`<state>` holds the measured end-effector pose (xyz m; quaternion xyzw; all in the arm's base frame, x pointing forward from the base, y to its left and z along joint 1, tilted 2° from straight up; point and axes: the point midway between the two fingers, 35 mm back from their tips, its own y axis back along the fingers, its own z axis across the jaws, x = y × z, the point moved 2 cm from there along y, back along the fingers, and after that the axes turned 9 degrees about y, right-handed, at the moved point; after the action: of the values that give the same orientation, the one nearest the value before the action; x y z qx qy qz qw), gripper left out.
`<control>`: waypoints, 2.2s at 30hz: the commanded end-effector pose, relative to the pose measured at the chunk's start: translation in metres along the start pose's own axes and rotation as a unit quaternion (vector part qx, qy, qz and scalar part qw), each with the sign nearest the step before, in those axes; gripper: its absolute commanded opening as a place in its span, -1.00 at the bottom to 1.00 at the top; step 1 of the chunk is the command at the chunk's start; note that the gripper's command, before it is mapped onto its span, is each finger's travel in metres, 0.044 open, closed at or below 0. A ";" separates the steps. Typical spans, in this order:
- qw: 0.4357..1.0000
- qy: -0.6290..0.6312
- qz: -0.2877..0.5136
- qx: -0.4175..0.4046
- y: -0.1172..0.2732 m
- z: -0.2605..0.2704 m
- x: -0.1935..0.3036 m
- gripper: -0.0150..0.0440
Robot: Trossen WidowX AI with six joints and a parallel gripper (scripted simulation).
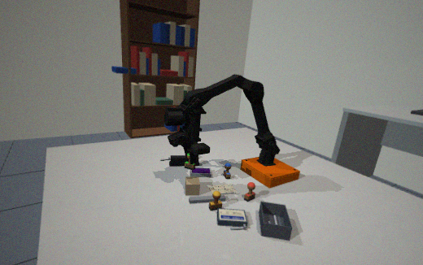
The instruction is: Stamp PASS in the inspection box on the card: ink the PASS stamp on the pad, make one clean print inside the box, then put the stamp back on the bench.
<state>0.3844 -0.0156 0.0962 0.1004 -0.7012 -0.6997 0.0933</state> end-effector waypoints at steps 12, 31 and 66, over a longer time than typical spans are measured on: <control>1.000 -0.001 0.002 0.002 0.006 -0.010 0.020 -0.49; 1.000 -0.001 0.005 0.004 0.006 -0.030 0.086 -0.49; 1.000 -0.002 0.005 0.004 -0.017 -0.031 0.085 -0.49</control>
<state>0.3118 -0.0681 0.0818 0.0966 -0.7045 -0.6971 0.0918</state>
